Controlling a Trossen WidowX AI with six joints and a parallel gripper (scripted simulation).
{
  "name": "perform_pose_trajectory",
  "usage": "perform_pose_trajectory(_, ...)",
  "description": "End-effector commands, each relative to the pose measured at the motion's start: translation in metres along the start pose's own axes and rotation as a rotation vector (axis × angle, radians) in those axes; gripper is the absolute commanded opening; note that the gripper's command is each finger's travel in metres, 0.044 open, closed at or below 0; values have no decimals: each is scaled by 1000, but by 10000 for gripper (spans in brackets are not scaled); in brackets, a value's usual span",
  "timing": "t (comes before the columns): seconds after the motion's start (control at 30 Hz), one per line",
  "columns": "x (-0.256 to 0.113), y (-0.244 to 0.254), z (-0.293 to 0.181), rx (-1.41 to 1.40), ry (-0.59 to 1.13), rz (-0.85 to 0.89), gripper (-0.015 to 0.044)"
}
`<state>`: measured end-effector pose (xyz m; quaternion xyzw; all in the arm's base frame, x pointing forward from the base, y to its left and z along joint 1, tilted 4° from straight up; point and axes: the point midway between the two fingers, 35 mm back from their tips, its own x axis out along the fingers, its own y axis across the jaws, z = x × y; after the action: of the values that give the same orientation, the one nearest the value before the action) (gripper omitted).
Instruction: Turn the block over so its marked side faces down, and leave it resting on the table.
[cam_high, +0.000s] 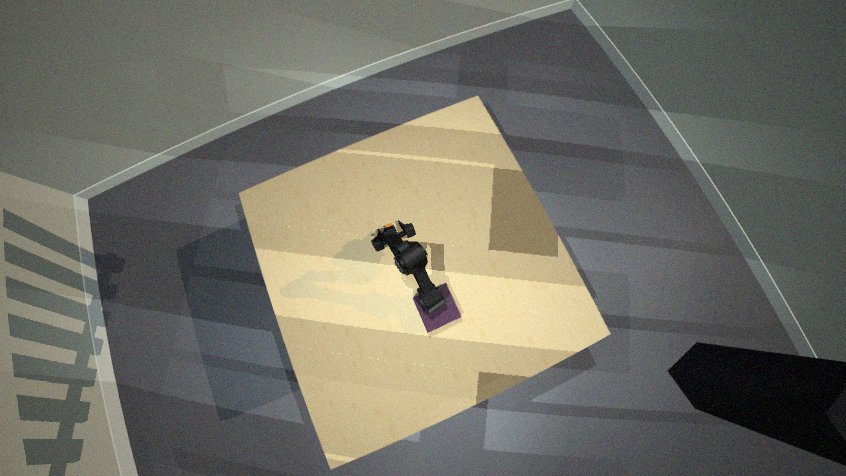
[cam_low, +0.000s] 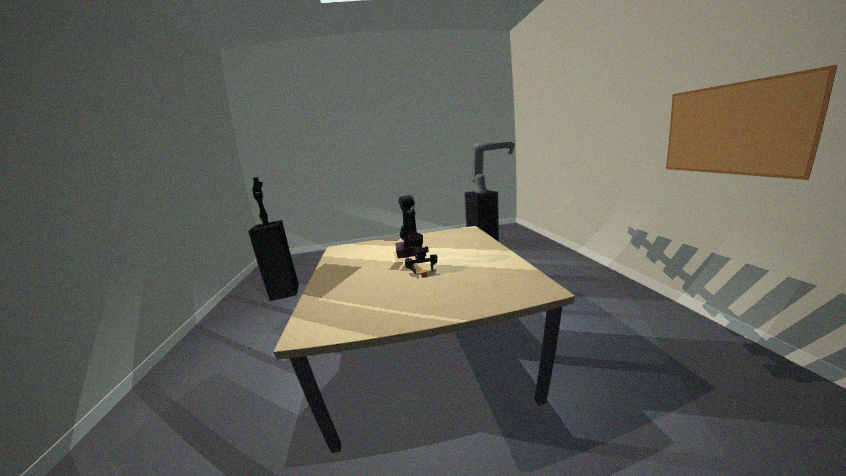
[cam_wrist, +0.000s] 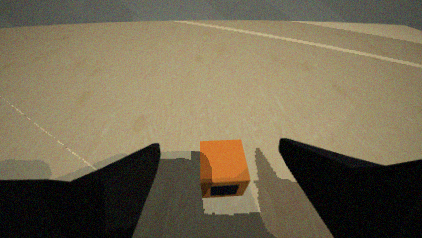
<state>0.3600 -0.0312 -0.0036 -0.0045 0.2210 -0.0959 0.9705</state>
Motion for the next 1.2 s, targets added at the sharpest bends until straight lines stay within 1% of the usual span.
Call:
perform_pose_trajectory(0.0,0,-1,0,-5,-1,-5,440)
perform_pose_trajectory(0.47,0,-1,0,-5,4,-4,440)
perform_pose_trajectory(0.6,6,3,7,-7,108,-1,440)
perform_pose_trajectory(0.73,1,4,20,-10,237,1,440)
perform_pose_trajectory(0.83,-13,3,32,-8,335,0,440)
perform_pose_trajectory(0.97,-42,0,48,-2,456,-5,440)
perform_pose_trajectory(1.03,-49,-1,50,-2,480,-7,440)
perform_pose_trajectory(1.17,-49,-1,50,-2,480,-7,440)
